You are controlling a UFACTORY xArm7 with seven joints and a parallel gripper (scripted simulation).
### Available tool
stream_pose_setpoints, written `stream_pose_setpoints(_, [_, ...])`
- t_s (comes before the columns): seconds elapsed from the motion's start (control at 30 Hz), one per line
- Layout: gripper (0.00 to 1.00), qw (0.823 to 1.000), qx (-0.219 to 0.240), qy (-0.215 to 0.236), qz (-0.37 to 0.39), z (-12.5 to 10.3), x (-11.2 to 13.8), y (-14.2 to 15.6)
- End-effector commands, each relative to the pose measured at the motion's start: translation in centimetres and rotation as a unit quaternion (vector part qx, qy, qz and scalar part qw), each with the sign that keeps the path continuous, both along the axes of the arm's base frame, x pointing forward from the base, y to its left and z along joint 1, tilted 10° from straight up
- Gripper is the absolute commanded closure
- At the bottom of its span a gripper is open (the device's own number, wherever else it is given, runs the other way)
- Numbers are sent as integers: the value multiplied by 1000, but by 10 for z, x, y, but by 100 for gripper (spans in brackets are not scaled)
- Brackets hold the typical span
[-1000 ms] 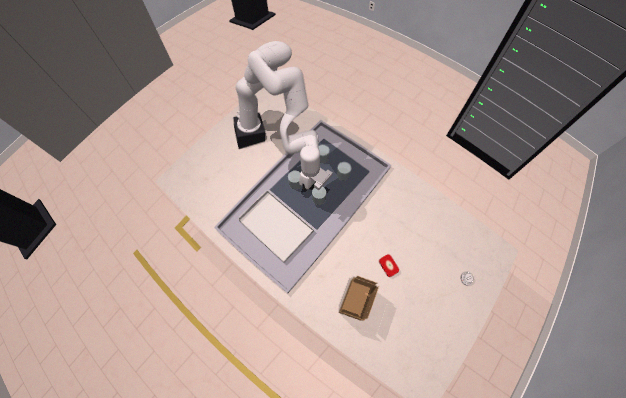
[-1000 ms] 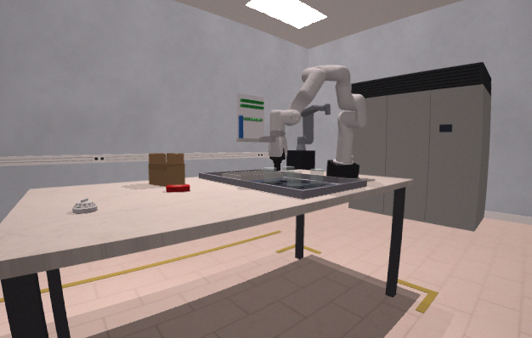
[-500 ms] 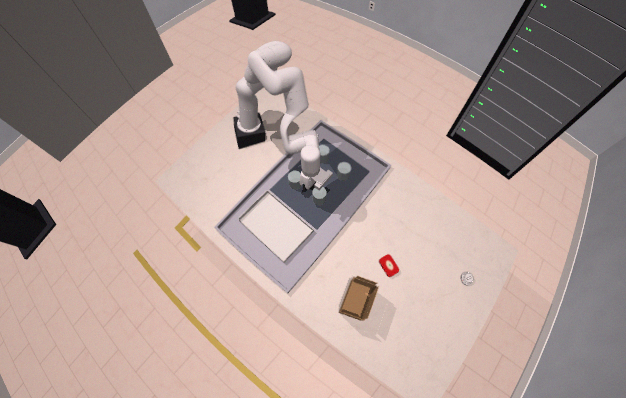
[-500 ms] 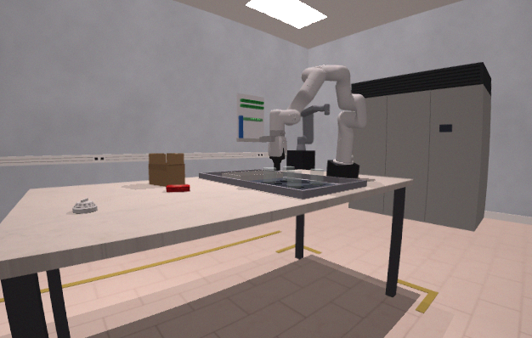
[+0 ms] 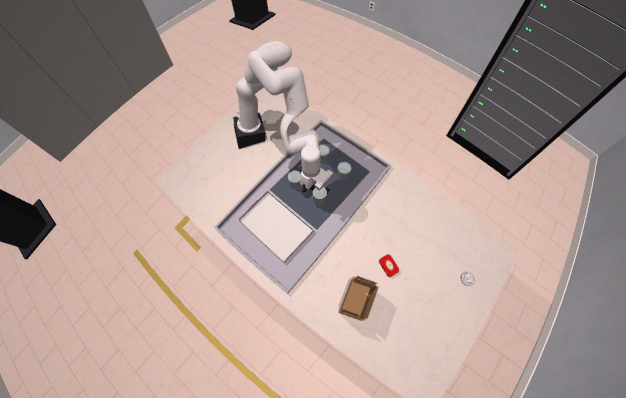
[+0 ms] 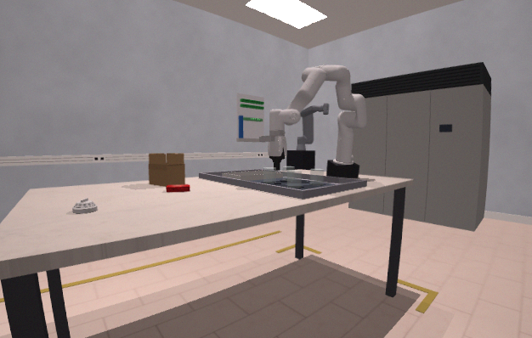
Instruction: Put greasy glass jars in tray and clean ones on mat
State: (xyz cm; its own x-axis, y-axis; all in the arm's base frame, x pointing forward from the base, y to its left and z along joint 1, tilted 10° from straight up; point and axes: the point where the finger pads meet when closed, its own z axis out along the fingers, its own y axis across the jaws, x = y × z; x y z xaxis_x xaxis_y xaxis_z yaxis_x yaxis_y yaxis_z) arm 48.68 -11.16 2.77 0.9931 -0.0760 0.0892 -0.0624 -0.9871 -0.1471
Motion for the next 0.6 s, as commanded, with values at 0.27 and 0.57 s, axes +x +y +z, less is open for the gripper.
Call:
stream_pose_setpoints(0.27, [100, 1000, -1, -2, -1, 3, 3, -1])
stream_pose_setpoints(0.57, [100, 1000, -1, -2, -1, 4, 4, -2])
